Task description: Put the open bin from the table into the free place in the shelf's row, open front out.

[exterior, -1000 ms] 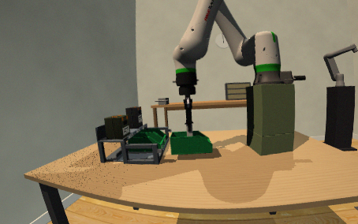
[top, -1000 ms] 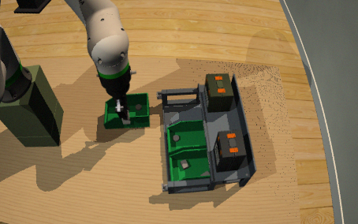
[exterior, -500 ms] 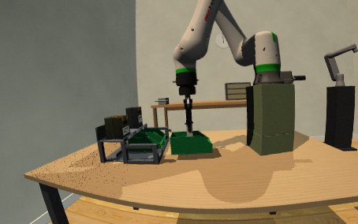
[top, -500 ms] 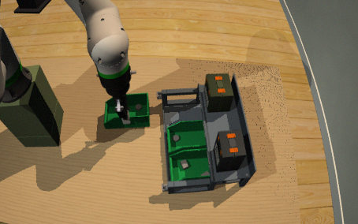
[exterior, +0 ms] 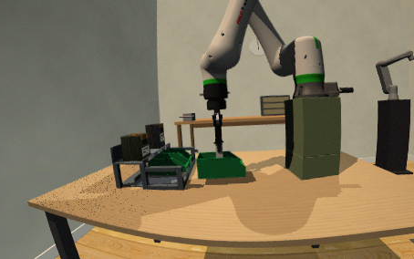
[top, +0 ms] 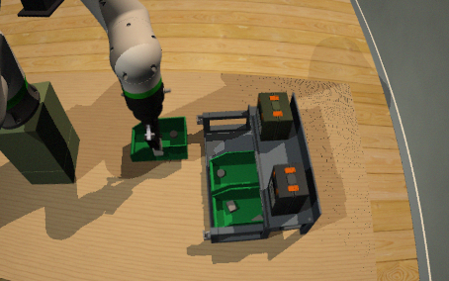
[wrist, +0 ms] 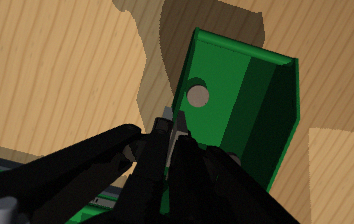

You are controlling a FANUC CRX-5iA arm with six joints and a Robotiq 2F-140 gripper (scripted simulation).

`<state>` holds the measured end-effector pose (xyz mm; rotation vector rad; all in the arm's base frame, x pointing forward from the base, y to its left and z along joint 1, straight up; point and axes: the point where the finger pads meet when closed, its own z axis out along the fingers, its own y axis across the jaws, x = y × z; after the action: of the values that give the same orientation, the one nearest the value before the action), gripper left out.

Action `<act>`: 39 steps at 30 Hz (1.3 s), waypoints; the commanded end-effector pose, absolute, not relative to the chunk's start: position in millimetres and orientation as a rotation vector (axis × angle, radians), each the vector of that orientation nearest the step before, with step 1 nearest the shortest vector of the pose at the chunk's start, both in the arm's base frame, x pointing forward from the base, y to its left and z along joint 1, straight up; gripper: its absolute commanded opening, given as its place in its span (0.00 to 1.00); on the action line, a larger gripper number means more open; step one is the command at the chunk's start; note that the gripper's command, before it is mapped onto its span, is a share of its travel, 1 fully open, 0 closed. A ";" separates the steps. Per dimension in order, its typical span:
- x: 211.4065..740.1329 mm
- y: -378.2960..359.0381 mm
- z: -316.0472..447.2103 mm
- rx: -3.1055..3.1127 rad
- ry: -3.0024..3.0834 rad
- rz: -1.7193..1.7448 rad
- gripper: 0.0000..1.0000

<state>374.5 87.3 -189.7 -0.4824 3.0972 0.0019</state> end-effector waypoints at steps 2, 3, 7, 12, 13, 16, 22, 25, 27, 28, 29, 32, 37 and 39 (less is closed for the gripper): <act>374.7 87.3 -189.6 -0.482 3.097 0.002 0.00; 374.7 87.3 -189.6 -0.482 3.097 0.002 0.00; 374.7 87.3 -189.6 -0.482 3.097 0.002 0.00; 375.4 87.5 -189.6 -0.482 3.097 0.002 0.00; 376.0 87.7 -189.6 -0.482 3.097 0.002 0.00; 379.4 88.8 -189.6 -0.482 3.097 0.002 0.00; 386.8 91.2 -189.5 -0.482 3.097 0.002 0.00; 393.8 93.4 -189.5 -0.482 3.097 0.002 0.00; 398.5 94.9 -189.4 -0.482 3.097 0.002 0.00; 400.7 95.6 -189.4 -0.482 3.097 0.002 0.00; 402.9 96.3 -189.4 -0.482 3.097 0.002 0.00; 408.2 98.0 -189.4 -0.482 3.097 0.002 0.00; 412.4 99.4 -189.3 -0.482 3.097 0.002 0.00; 412.4 99.4 -189.3 -0.482 3.097 0.002 0.00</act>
<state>411.0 99.0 -189.3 -0.4824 3.0968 0.0017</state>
